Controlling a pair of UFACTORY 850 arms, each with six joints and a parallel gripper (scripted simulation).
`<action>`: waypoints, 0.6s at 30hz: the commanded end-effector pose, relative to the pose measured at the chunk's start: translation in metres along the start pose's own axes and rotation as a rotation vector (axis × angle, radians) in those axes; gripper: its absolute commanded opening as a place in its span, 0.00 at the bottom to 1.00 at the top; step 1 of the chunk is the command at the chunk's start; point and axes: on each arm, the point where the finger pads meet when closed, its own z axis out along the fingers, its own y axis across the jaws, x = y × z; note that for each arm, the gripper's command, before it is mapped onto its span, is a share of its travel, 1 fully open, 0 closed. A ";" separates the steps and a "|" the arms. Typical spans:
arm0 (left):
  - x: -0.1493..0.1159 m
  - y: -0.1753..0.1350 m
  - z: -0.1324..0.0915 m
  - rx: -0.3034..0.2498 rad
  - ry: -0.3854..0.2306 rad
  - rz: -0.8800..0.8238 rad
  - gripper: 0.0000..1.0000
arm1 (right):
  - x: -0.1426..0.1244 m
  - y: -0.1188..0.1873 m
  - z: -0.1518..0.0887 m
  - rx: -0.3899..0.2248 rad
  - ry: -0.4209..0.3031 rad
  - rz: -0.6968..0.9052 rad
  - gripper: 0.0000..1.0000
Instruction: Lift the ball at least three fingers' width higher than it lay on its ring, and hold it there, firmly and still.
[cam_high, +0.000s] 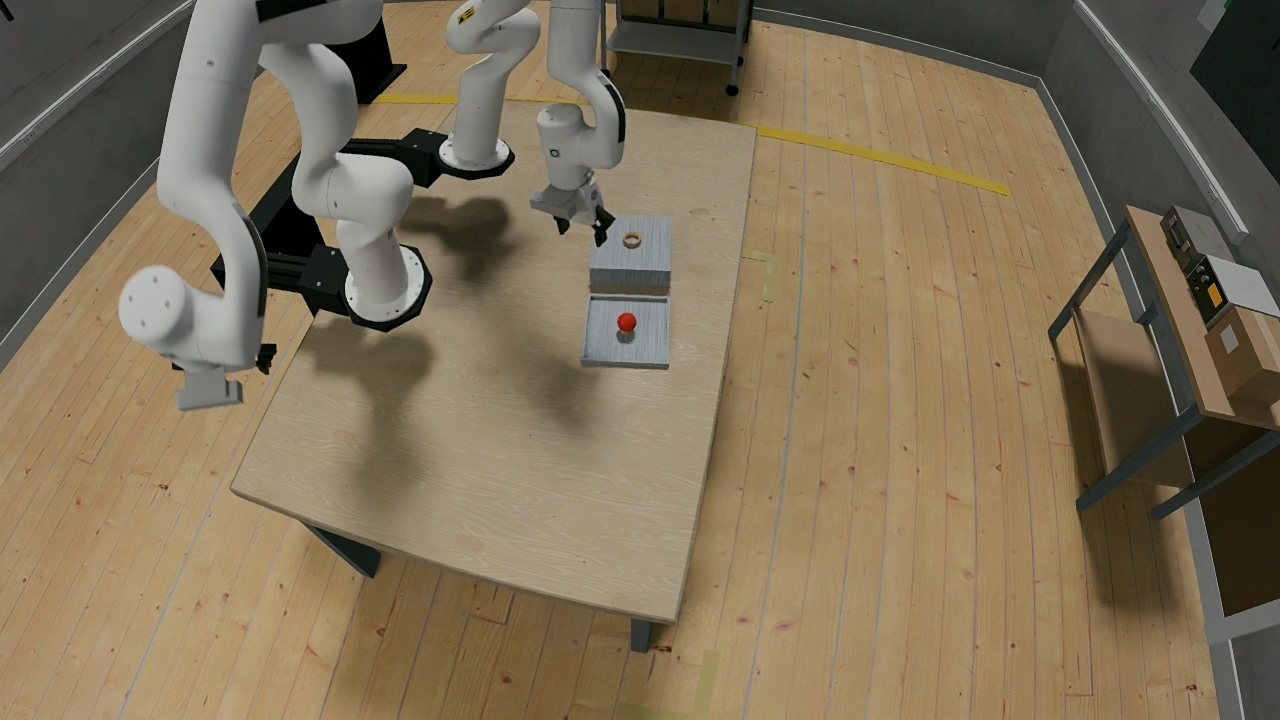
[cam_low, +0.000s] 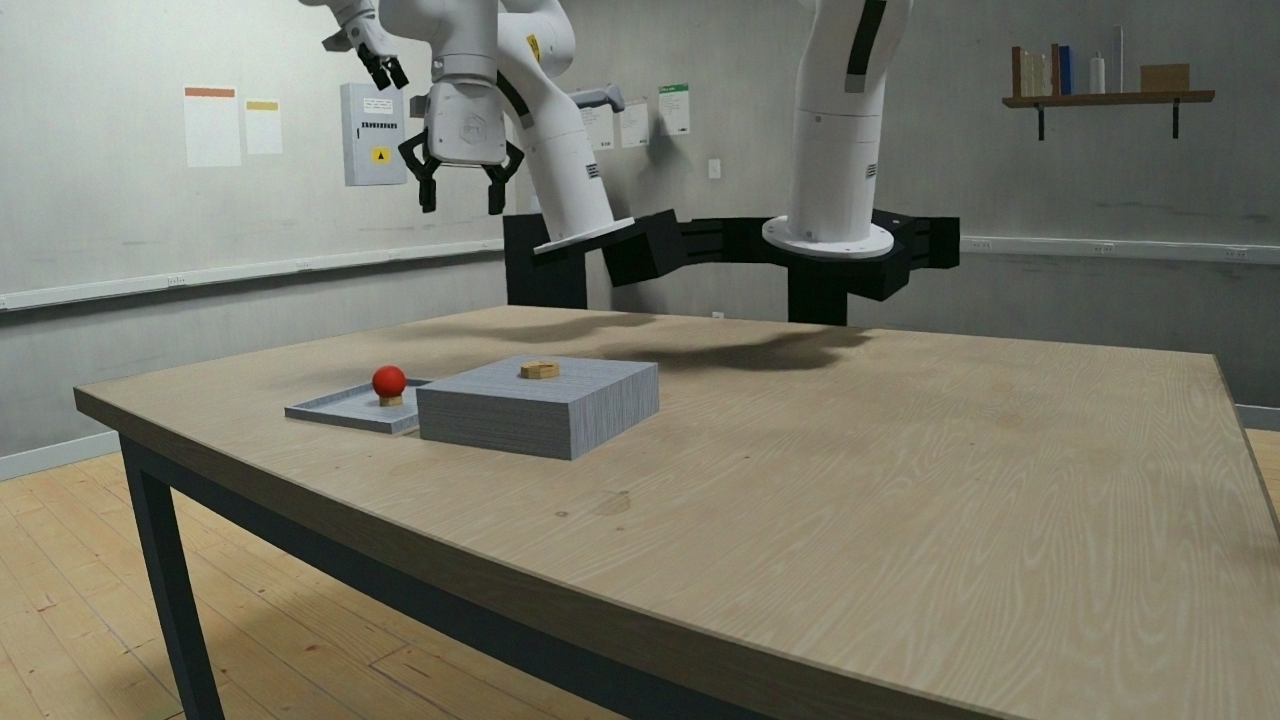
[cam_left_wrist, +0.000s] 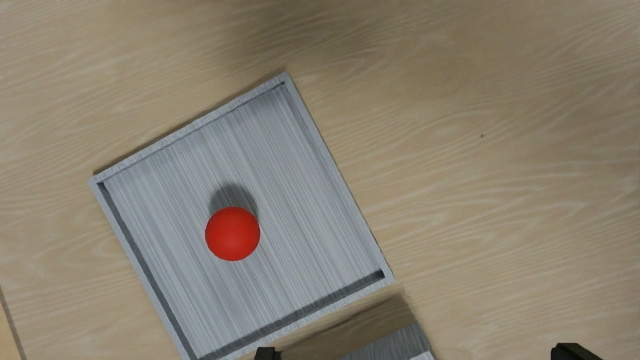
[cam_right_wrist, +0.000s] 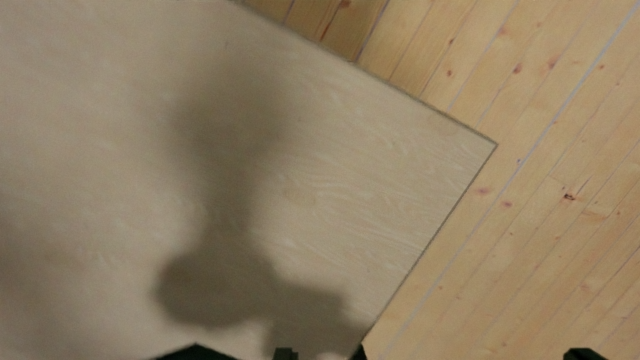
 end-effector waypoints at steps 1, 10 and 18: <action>0.000 -0.001 -0.001 0.002 0.001 0.000 1.00 | -0.004 0.001 -0.013 0.004 0.044 0.070 1.00; 0.000 -0.001 -0.001 0.002 0.001 0.000 1.00 | -0.023 0.005 -0.064 0.051 0.214 0.323 1.00; 0.000 -0.001 -0.001 0.002 0.001 0.000 1.00 | -0.032 0.005 -0.085 0.074 0.281 0.420 1.00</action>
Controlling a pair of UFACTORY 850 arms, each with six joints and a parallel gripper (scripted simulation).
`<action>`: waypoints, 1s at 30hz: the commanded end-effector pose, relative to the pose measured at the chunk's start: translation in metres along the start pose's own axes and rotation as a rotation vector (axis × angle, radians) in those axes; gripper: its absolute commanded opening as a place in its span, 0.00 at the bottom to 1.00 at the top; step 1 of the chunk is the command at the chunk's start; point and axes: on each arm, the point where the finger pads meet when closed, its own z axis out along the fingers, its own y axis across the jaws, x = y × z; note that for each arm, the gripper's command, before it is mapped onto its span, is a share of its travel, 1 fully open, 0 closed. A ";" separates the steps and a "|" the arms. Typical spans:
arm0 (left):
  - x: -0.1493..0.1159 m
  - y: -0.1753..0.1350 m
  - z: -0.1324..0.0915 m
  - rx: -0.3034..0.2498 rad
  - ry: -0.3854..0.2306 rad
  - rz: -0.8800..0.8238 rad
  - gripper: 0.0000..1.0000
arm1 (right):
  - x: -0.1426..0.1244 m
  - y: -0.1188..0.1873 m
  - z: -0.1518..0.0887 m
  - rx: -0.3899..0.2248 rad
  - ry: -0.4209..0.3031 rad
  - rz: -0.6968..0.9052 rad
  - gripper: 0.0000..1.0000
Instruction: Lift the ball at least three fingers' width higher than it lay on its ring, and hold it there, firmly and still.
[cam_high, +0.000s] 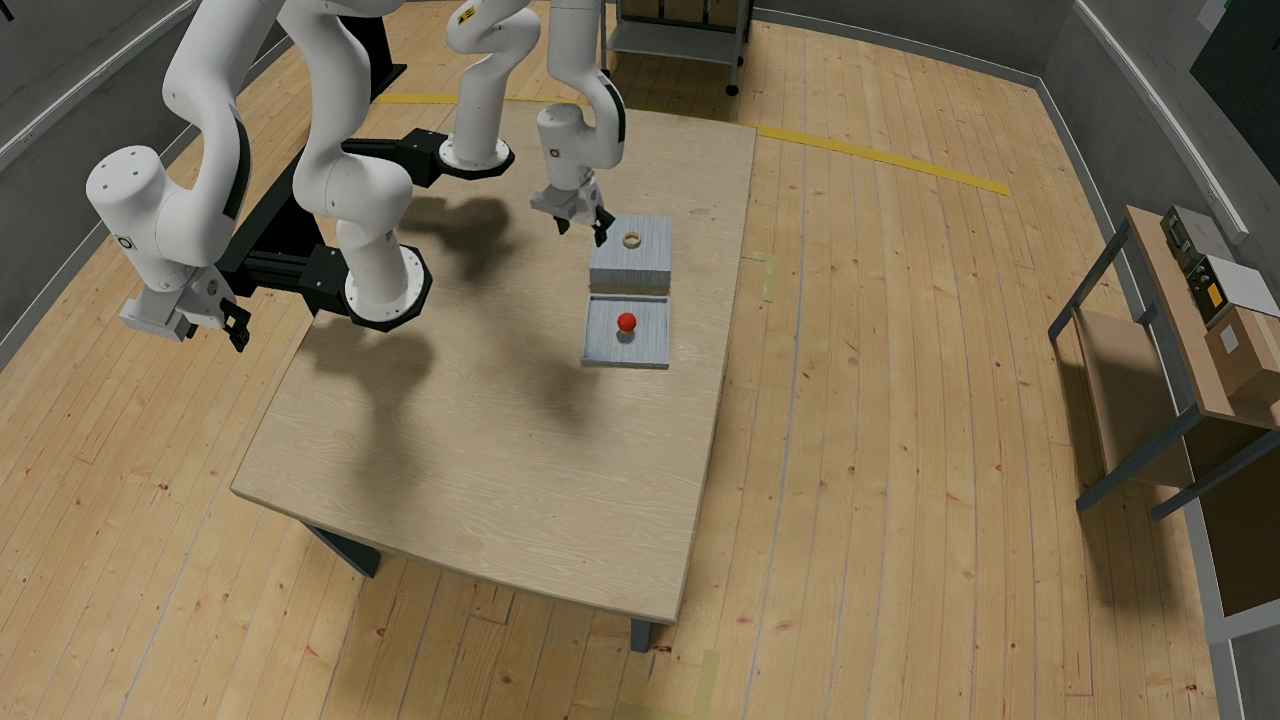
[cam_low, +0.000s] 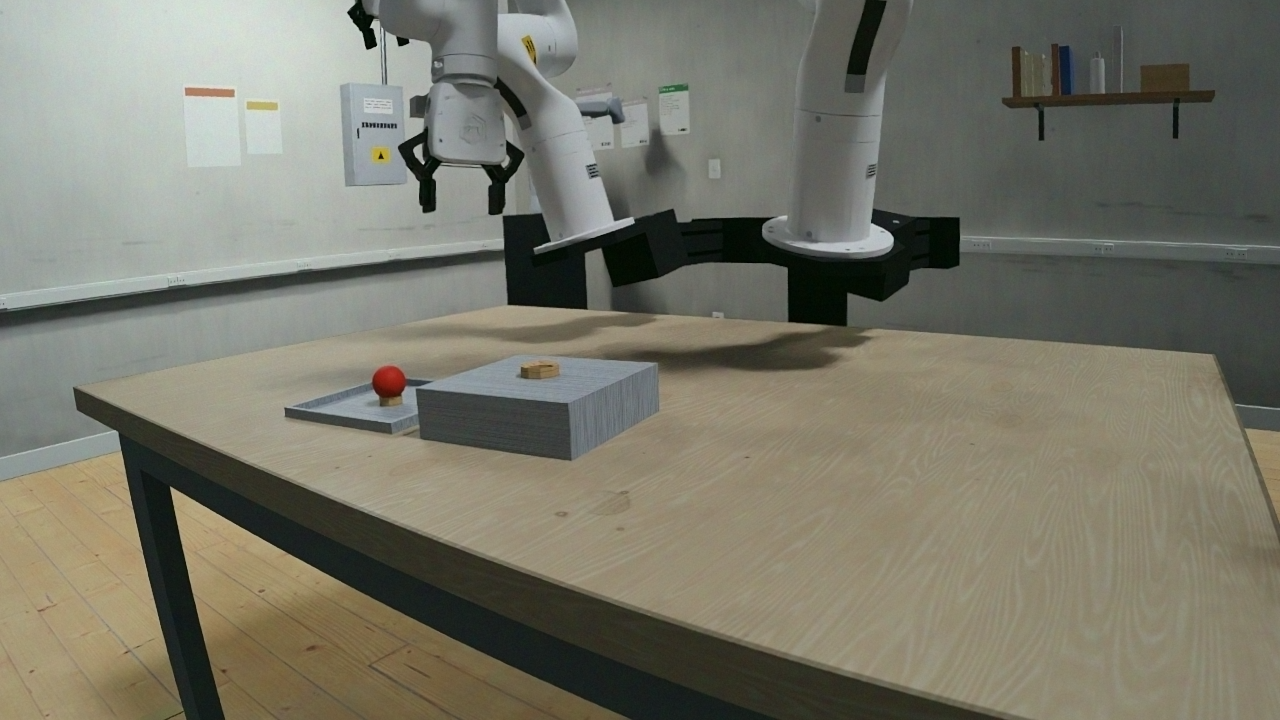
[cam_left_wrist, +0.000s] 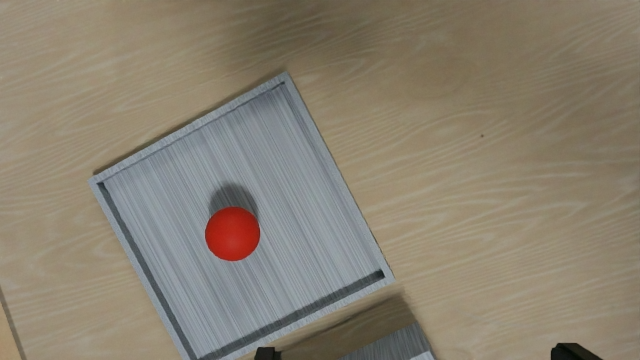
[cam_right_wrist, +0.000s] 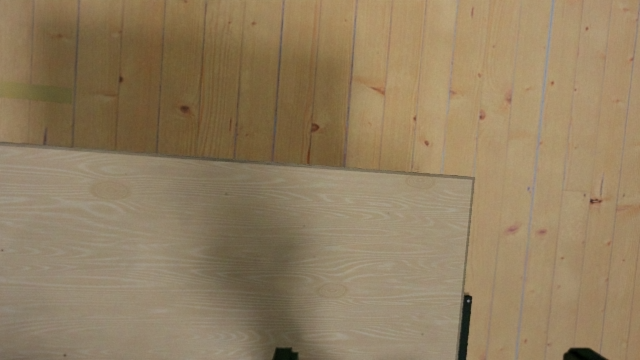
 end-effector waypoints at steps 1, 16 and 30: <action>0.000 -0.001 -0.001 0.002 0.001 0.000 1.00 | -0.001 0.000 -0.007 0.006 0.020 0.029 1.00; 0.000 -0.001 -0.001 0.002 0.001 0.000 1.00 | -0.003 0.001 -0.019 0.021 0.056 0.082 1.00; 0.019 -0.104 0.120 -0.092 0.032 -0.473 1.00 | -0.003 0.001 -0.019 0.021 0.056 0.082 1.00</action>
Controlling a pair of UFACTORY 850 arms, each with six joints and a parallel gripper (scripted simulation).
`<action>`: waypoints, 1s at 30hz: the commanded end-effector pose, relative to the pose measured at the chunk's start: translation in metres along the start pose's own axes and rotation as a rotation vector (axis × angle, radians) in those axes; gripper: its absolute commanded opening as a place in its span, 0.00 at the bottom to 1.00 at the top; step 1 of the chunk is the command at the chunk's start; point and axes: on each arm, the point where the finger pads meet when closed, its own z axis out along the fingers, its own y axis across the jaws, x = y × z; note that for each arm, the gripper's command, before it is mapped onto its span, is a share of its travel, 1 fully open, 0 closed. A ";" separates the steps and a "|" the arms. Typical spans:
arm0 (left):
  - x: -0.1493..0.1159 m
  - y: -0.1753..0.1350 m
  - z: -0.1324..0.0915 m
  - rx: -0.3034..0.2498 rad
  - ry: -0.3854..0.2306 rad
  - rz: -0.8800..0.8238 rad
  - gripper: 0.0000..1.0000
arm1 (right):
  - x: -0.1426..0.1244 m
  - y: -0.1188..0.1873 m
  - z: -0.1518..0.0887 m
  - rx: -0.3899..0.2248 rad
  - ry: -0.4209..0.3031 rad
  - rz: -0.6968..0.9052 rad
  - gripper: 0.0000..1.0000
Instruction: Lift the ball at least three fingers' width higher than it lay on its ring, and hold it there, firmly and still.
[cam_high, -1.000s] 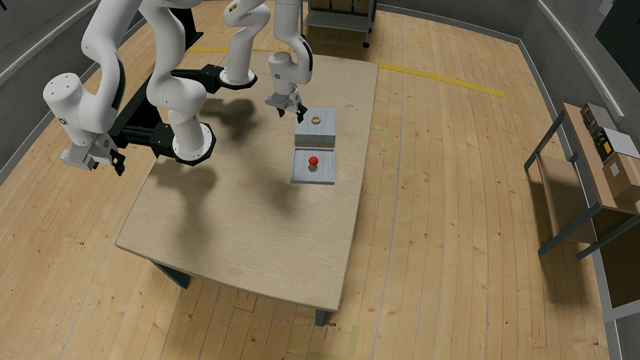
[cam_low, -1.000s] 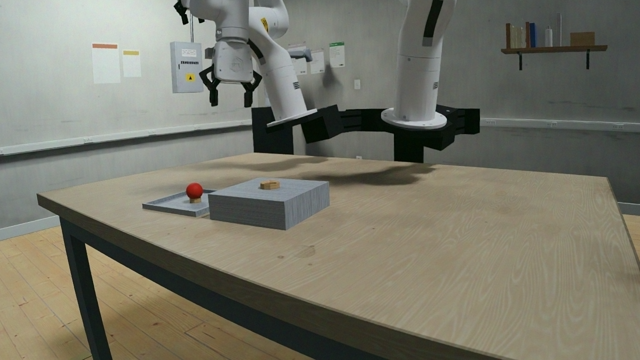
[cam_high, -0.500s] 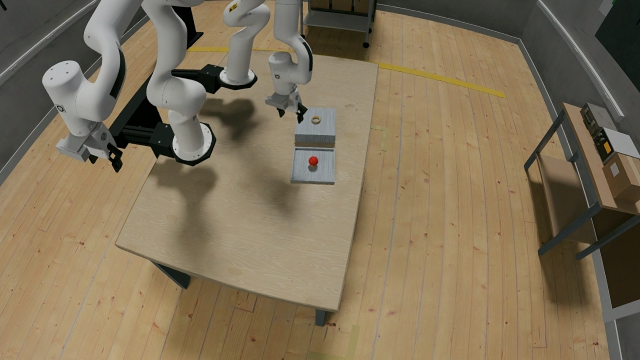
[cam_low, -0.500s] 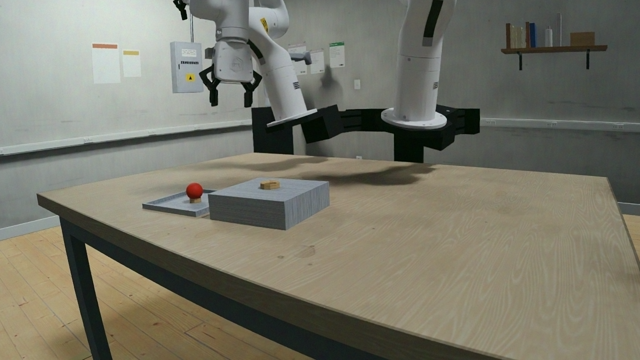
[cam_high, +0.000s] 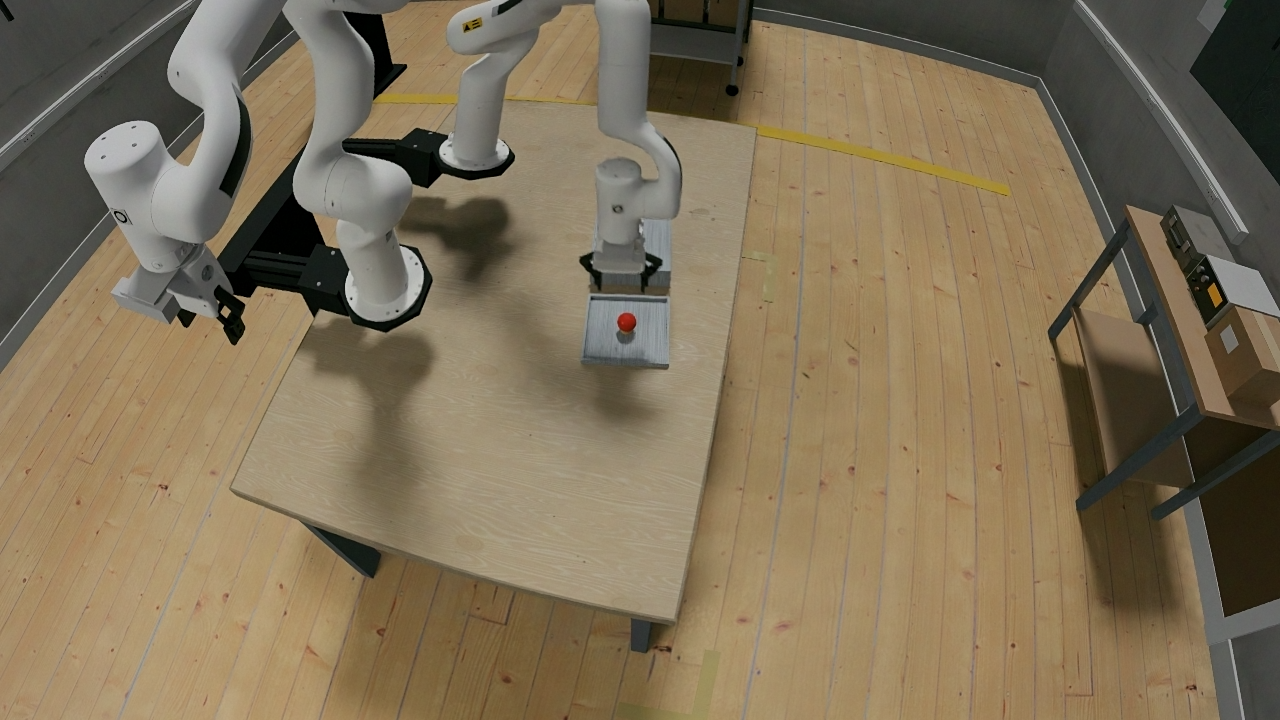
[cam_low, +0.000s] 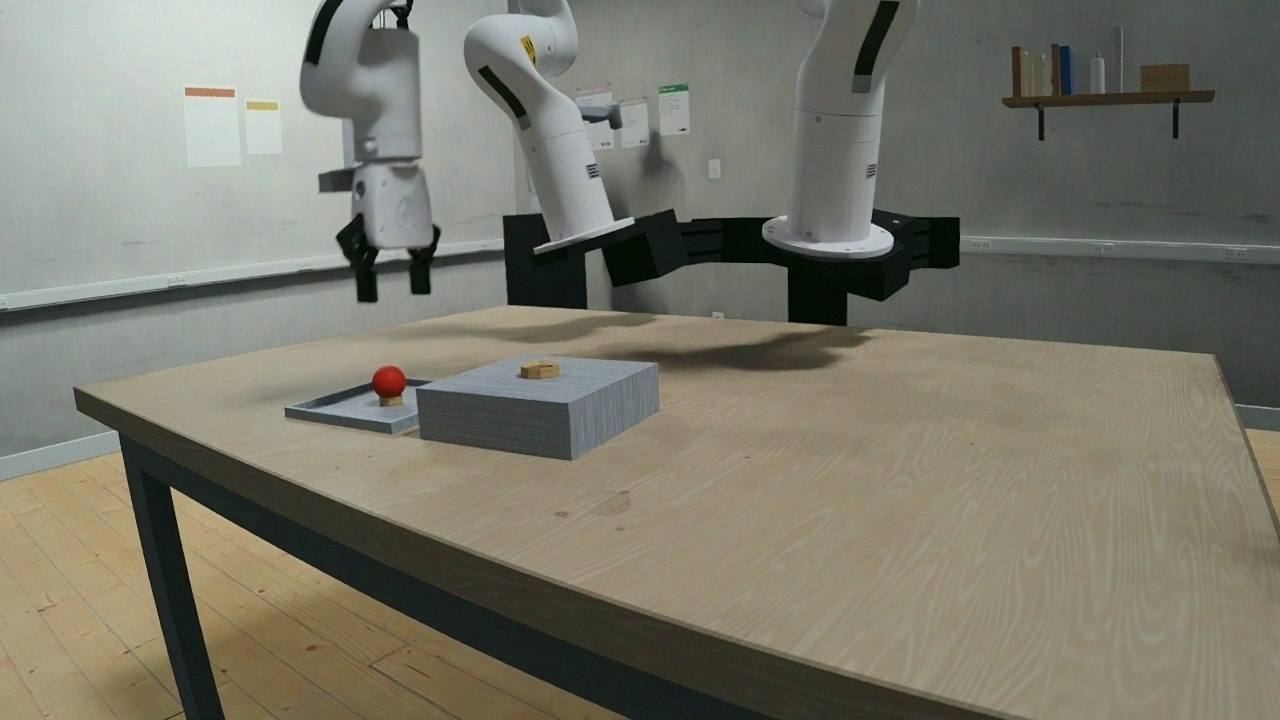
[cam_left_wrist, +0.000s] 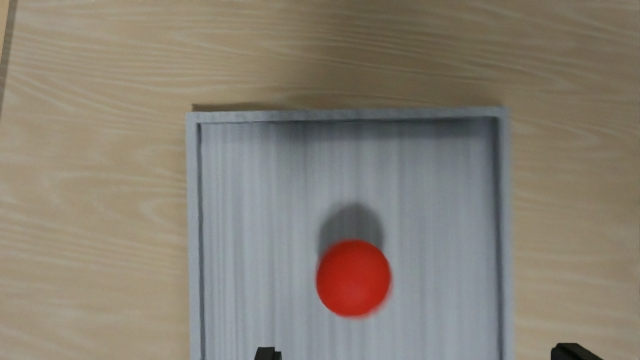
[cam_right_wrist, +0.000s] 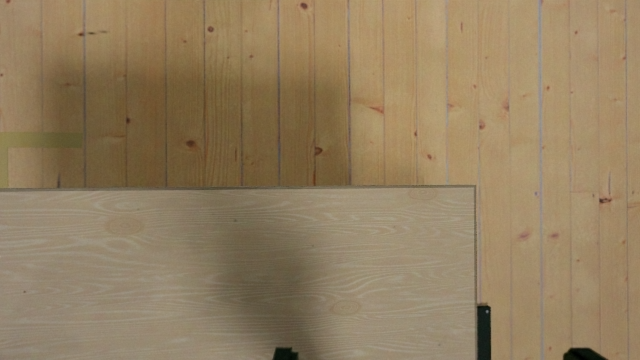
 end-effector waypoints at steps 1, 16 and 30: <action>0.012 -0.011 0.010 -0.013 -0.007 -0.008 1.00 | 0.000 0.000 -0.001 0.000 0.002 0.000 1.00; 0.011 -0.009 0.109 -0.015 -0.007 -0.008 1.00 | 0.000 0.000 -0.001 0.000 0.002 0.000 1.00; 0.011 -0.009 0.109 -0.015 -0.007 -0.008 0.00 | 0.000 0.000 -0.001 0.000 0.002 0.000 1.00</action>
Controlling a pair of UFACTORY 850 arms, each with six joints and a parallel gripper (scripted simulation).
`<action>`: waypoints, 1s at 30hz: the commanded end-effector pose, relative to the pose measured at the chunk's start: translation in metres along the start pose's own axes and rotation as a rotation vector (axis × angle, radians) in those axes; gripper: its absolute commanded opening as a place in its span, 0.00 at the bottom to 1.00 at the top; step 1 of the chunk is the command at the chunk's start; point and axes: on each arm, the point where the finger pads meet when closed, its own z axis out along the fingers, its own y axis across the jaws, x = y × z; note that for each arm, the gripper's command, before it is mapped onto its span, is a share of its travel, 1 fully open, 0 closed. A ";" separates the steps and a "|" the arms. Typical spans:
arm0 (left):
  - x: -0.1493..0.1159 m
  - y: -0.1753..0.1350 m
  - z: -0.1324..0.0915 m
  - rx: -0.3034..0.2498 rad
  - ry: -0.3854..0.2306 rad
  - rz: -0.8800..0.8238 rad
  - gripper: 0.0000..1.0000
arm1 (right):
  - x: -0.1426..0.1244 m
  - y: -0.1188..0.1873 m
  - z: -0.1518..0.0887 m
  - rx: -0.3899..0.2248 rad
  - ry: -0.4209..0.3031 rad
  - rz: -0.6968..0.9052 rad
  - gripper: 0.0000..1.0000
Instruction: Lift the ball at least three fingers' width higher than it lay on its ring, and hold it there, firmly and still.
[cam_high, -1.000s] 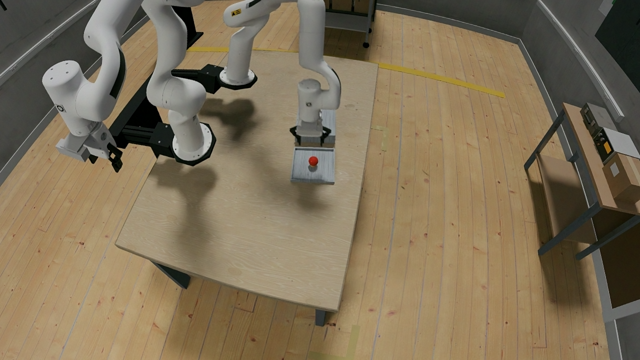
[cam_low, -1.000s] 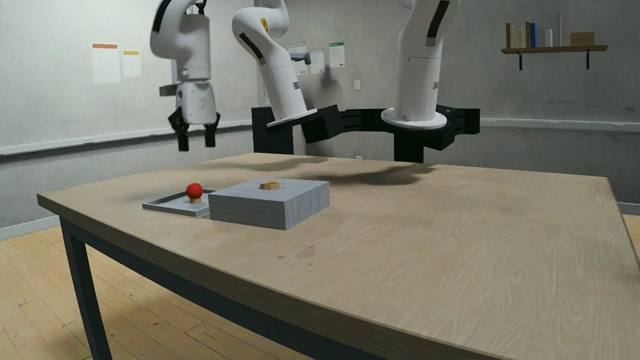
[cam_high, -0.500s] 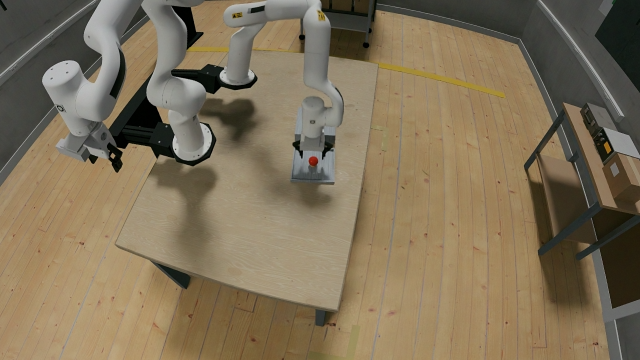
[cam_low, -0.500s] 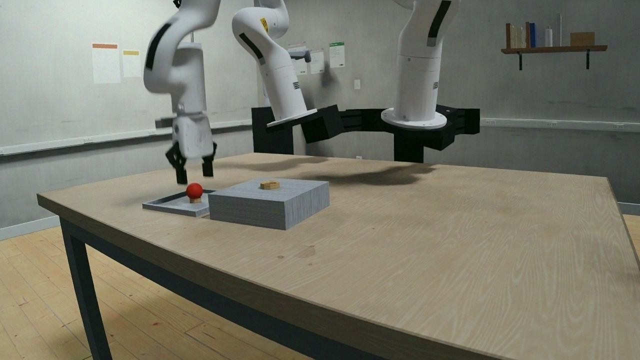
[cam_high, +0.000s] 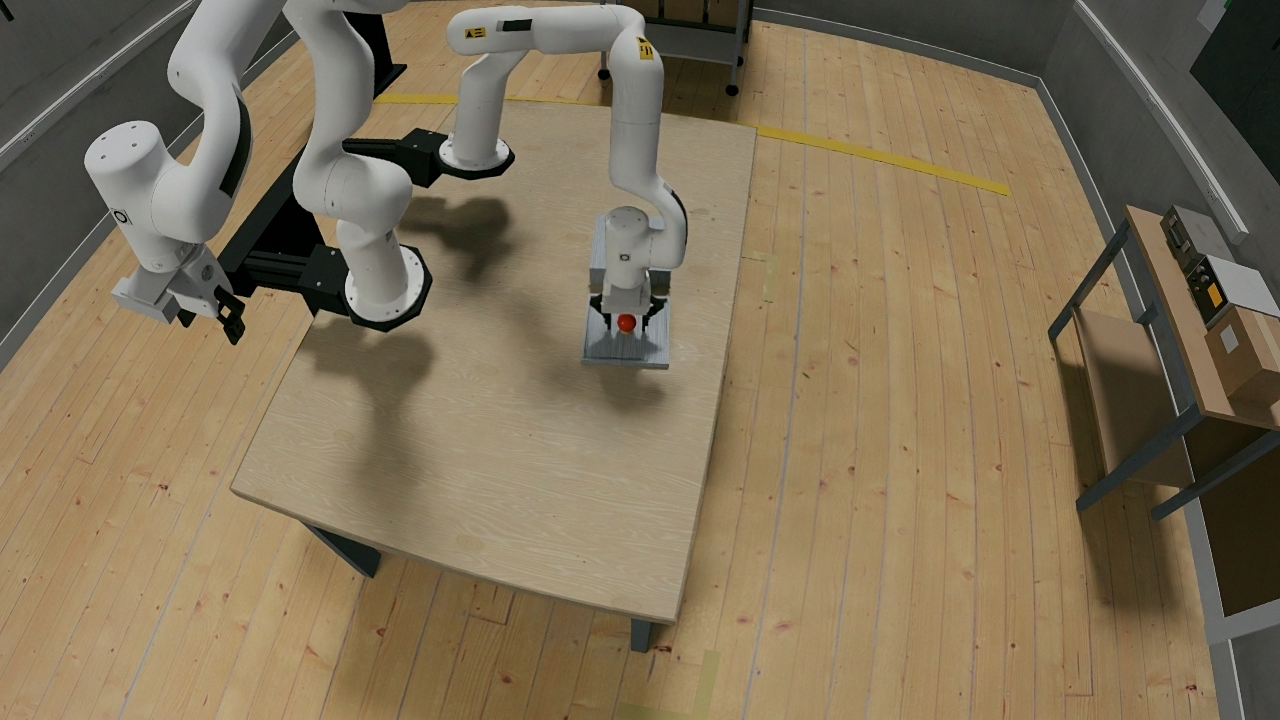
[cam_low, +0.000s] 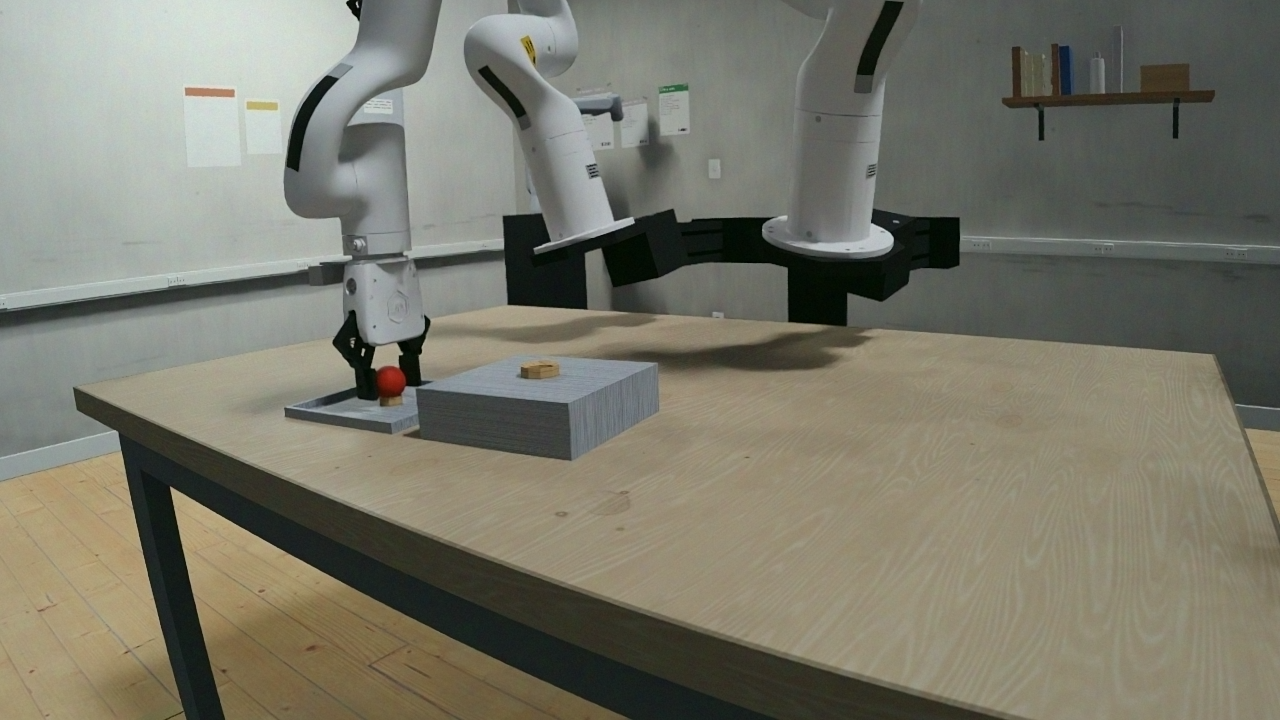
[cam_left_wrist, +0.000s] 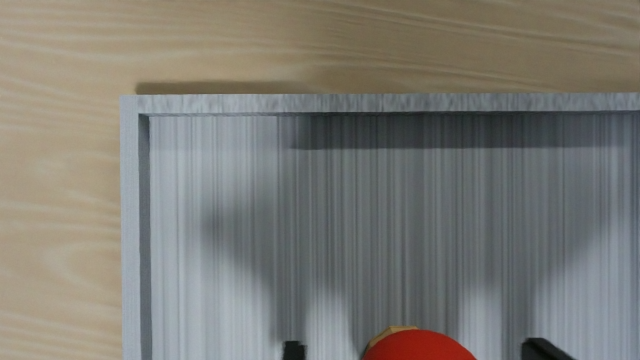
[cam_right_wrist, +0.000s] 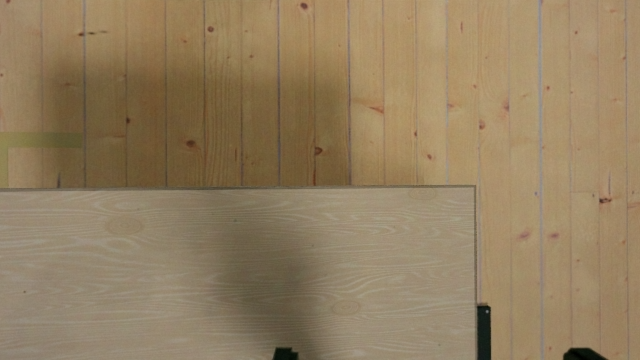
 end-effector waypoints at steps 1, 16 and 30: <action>0.001 -0.001 -0.001 0.001 0.001 0.000 0.00 | 0.000 0.000 -0.001 0.000 0.002 0.000 1.00; 0.001 -0.001 -0.063 0.004 0.001 -0.001 0.00 | 0.000 0.000 -0.001 0.000 0.002 0.000 1.00; 0.001 -0.001 -0.080 0.003 0.001 0.000 0.00 | 0.000 0.000 -0.001 0.000 0.002 0.000 1.00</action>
